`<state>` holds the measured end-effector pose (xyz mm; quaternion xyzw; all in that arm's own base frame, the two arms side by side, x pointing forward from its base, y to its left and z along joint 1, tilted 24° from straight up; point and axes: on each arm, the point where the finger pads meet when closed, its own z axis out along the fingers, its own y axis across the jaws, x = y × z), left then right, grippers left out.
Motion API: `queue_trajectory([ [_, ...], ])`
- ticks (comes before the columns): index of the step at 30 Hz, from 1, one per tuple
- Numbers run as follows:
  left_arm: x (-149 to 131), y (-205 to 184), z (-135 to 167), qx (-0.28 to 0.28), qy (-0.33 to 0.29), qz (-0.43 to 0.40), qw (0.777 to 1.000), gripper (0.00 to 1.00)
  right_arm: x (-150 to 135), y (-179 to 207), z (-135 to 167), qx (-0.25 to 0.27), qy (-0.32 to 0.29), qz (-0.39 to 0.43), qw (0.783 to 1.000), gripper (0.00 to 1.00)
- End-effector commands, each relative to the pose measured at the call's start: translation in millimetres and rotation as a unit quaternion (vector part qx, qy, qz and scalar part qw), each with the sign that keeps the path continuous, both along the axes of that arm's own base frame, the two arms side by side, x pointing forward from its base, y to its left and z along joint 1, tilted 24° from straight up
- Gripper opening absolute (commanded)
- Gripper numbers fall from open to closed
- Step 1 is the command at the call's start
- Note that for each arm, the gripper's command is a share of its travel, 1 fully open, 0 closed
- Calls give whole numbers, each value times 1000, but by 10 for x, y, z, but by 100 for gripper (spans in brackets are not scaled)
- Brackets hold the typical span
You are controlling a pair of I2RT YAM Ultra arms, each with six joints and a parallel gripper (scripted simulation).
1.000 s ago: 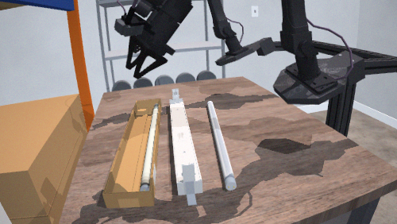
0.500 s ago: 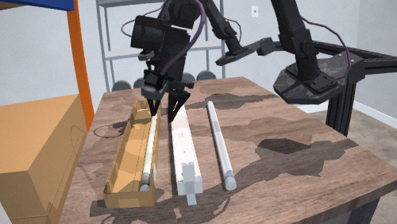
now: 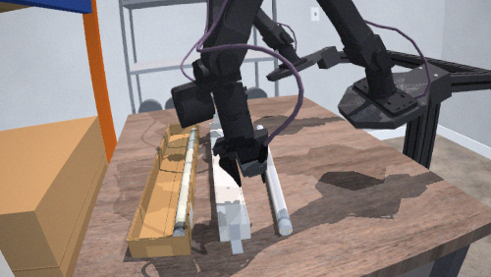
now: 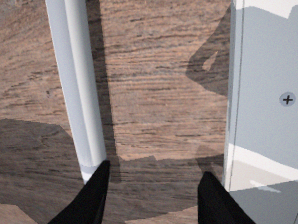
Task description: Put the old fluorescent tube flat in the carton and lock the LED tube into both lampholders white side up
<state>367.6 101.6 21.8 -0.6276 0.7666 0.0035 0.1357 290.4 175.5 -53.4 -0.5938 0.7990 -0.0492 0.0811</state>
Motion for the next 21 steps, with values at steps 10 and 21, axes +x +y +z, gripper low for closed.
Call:
queue_trajectory([
  [10,-182,61,-216,-9,55,78,995,49,-439,11,-296,-50,59,83,994,49],
  [21,-330,126,-522,-11,78,73,994,49,-487,-82,-549,-53,77,72,993,49],
])
